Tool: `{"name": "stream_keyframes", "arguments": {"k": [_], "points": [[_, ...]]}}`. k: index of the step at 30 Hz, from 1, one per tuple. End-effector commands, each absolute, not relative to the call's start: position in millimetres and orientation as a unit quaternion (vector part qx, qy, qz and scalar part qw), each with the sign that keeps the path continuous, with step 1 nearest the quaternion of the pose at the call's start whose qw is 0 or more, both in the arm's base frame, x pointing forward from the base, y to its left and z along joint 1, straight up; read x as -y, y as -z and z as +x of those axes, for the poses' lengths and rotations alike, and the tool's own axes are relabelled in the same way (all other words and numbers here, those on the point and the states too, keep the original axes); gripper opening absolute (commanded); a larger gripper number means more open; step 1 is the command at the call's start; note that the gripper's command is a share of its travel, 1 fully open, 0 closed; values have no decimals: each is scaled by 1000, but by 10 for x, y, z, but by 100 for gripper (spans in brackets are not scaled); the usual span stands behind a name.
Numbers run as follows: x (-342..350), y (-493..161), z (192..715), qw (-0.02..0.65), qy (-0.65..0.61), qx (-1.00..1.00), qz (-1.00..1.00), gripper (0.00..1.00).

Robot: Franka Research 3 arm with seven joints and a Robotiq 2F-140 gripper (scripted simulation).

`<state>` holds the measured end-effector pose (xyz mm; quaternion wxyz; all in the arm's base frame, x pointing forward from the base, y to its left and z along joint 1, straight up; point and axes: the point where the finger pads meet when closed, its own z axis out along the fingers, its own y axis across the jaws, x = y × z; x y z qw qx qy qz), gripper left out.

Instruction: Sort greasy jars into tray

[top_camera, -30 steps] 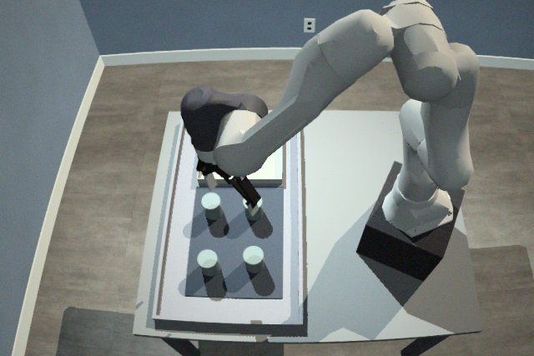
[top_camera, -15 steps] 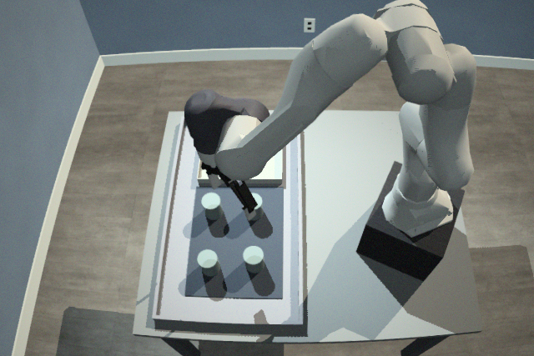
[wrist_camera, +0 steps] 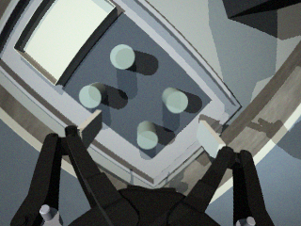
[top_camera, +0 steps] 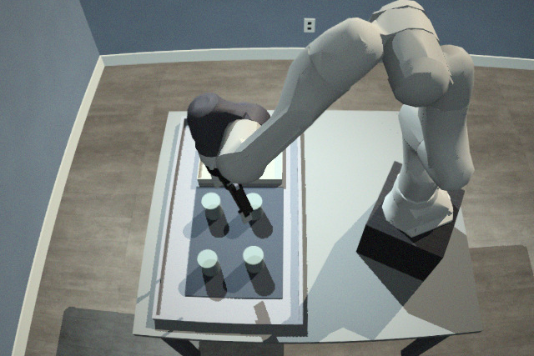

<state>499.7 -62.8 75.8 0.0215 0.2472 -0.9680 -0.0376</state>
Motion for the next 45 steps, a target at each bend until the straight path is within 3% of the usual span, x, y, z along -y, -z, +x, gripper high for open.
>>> {"name": "stream_keyframes", "arguments": {"k": [1,45], "points": [[654,-672,5020,18,30,983,182,100],[736,-366,5126,1,7,999,-37,100]]}}
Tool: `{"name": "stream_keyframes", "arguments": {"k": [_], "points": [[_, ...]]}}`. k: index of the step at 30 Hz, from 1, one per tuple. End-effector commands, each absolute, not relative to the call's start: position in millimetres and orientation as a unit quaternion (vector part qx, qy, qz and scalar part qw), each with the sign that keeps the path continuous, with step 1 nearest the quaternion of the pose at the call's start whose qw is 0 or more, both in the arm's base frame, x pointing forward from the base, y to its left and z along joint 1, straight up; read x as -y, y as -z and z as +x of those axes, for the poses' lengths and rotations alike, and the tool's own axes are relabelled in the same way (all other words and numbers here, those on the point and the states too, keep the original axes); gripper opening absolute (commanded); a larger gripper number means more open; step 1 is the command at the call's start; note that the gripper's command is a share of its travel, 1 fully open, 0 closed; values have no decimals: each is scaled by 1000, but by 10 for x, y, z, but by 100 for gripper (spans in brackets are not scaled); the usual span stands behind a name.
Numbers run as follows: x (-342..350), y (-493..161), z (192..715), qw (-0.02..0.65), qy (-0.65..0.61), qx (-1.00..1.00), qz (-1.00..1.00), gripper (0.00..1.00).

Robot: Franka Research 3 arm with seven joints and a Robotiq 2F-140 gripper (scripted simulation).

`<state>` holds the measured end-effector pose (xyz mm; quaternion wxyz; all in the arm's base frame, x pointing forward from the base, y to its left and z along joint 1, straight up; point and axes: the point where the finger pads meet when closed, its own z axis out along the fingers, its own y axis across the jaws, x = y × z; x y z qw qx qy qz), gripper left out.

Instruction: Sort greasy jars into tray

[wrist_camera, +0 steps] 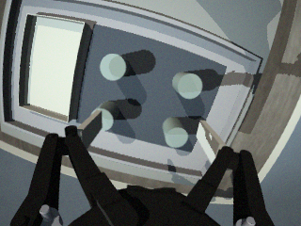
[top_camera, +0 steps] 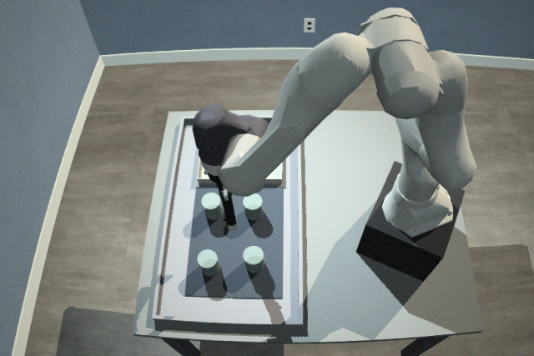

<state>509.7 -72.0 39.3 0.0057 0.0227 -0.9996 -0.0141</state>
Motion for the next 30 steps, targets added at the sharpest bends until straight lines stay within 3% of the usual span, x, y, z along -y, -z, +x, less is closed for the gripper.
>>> {"name": "stream_keyframes", "arguments": {"k": [1,21,22,30], "points": [[736,-366,5126,1,7,999,-37,100],[745,-348,5145,-2,3,997,-72,100],[745,-348,5145,-2,3,997,-72,0],[745,-348,5145,-2,3,997,-72,0]]}}
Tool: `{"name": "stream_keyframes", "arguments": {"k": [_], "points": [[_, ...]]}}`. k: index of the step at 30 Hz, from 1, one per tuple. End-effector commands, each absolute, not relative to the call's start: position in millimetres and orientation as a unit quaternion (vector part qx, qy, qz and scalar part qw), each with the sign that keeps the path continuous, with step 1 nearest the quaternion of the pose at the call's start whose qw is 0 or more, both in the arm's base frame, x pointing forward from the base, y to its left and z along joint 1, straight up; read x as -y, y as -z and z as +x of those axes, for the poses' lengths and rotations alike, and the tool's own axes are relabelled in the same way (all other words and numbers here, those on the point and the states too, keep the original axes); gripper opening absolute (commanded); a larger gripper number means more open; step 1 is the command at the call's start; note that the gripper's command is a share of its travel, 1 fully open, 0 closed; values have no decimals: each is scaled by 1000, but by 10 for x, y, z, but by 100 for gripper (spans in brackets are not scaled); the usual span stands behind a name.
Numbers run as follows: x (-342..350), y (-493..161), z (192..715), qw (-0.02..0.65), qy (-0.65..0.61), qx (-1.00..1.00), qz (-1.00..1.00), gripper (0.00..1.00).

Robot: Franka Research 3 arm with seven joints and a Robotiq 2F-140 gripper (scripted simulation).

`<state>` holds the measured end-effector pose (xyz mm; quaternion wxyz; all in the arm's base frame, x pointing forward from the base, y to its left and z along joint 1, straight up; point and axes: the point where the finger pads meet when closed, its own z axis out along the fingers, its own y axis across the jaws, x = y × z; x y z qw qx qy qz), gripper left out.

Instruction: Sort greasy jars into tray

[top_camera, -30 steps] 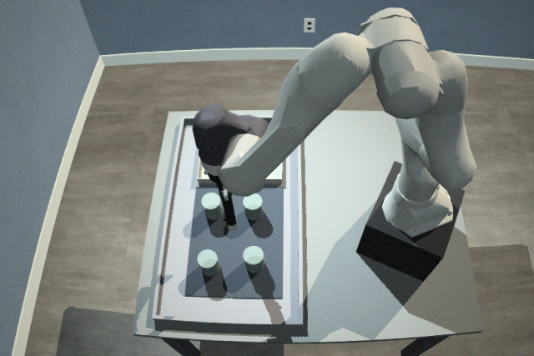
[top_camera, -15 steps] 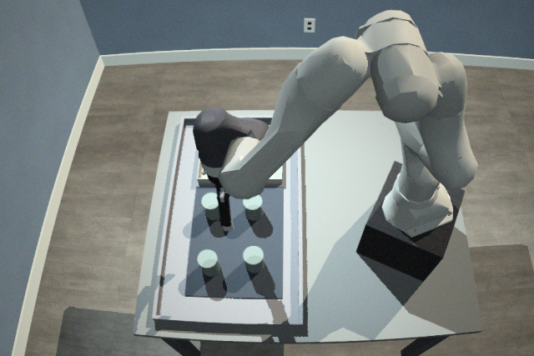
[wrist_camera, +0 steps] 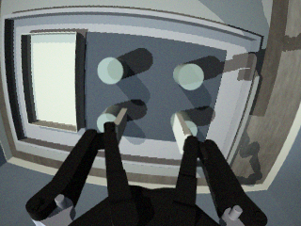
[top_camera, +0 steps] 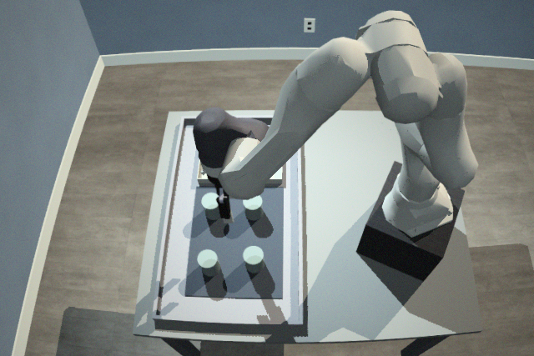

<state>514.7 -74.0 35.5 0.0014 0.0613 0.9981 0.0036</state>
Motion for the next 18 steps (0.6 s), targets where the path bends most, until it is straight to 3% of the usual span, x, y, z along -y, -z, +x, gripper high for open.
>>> {"name": "stream_keyframes", "arguments": {"k": [1,18], "points": [[745,-348,5145,2,-3,-997,72,0],[745,-266,5146,2,-3,-997,72,0]]}}
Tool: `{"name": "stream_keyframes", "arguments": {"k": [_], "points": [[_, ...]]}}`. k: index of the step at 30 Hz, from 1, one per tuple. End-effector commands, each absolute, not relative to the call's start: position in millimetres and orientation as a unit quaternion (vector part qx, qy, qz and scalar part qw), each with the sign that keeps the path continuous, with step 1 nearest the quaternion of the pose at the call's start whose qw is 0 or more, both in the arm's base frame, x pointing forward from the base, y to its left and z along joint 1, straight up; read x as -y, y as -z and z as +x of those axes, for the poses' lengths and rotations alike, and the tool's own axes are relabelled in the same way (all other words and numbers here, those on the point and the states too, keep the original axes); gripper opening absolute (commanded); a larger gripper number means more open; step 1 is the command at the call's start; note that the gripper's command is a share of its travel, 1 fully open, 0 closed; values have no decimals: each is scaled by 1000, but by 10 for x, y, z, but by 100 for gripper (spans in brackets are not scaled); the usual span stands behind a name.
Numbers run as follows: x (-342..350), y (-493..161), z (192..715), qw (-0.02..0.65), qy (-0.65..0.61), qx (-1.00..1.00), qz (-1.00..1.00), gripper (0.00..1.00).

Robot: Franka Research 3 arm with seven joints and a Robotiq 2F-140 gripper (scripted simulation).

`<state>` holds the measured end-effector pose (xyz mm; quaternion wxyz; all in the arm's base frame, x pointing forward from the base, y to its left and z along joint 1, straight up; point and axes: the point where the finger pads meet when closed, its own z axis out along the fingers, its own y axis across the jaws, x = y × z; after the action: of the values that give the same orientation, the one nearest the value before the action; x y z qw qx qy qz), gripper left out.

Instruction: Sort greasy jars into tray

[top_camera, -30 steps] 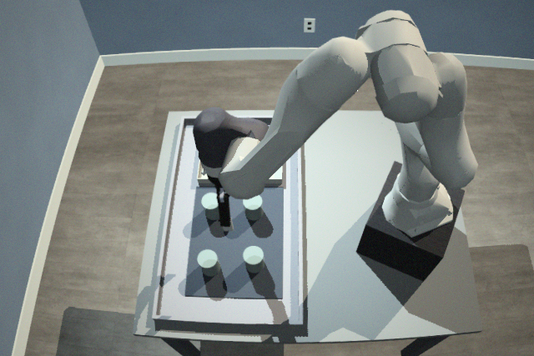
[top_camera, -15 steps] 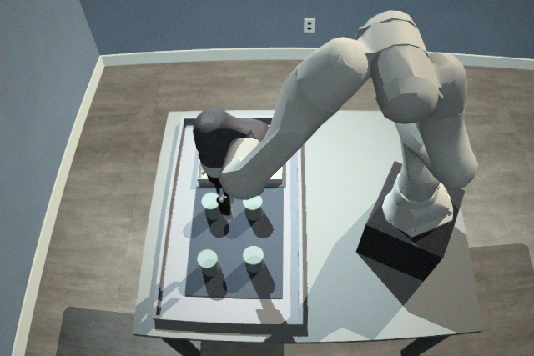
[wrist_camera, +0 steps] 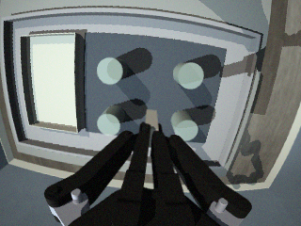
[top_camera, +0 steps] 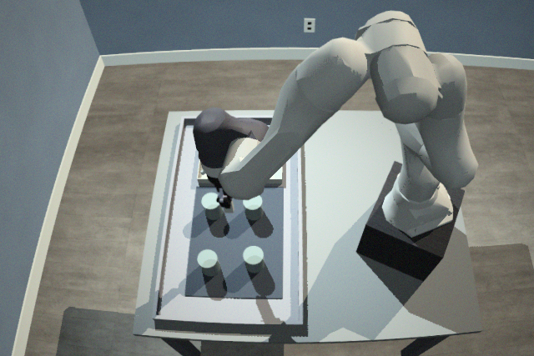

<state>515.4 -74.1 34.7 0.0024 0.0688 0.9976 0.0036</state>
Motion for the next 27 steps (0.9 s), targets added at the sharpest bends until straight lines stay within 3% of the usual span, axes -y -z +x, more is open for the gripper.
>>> {"name": "stream_keyframes", "arguments": {"k": [1,10,27], "points": [[744,-185,5146,2,-3,-997,72,0],[741,304,5148,2,-3,-997,72,0],[1780,405,5212,2,-3,-997,72,0]]}}
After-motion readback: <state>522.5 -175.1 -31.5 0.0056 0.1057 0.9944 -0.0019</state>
